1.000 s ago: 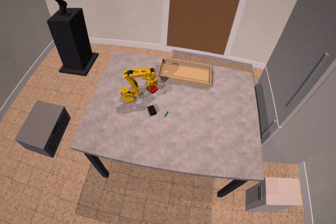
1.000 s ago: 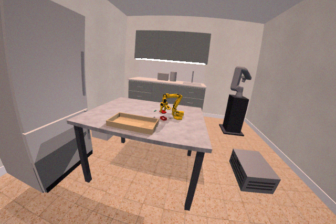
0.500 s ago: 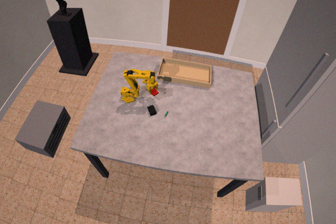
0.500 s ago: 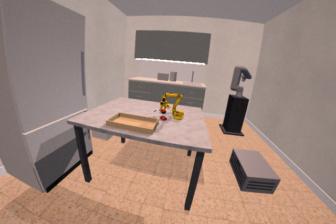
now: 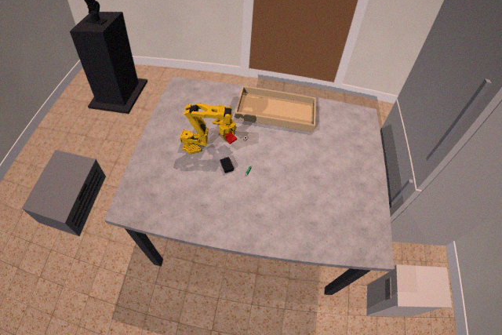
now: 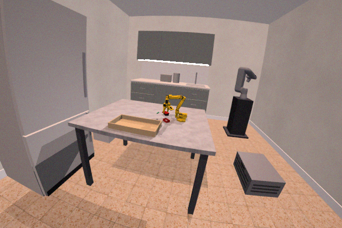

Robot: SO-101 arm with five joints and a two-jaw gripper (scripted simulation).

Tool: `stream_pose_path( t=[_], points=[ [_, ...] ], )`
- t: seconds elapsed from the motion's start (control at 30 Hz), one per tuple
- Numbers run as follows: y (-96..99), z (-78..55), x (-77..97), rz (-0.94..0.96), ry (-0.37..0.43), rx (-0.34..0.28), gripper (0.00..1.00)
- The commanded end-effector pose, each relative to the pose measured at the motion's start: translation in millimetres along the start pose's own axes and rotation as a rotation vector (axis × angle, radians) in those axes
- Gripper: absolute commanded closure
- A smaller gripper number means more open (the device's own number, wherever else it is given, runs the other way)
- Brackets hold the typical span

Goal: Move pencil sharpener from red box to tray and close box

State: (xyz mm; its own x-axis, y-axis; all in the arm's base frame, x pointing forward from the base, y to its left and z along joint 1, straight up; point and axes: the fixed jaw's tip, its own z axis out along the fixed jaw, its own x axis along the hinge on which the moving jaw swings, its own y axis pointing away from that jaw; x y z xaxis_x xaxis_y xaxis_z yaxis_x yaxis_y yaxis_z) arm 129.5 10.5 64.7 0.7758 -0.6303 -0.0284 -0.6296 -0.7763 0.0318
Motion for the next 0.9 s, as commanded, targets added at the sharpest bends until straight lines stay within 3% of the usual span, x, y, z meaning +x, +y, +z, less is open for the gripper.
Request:
stream_pose_path(
  t=[0.0,0.87],
  points=[
    [-1.8,-3.7,3.5,0.000,0.028,0.032,0.76],
    [-1.5,-5.1,7.8,0.000,0.028,0.032,0.76]
  ],
)
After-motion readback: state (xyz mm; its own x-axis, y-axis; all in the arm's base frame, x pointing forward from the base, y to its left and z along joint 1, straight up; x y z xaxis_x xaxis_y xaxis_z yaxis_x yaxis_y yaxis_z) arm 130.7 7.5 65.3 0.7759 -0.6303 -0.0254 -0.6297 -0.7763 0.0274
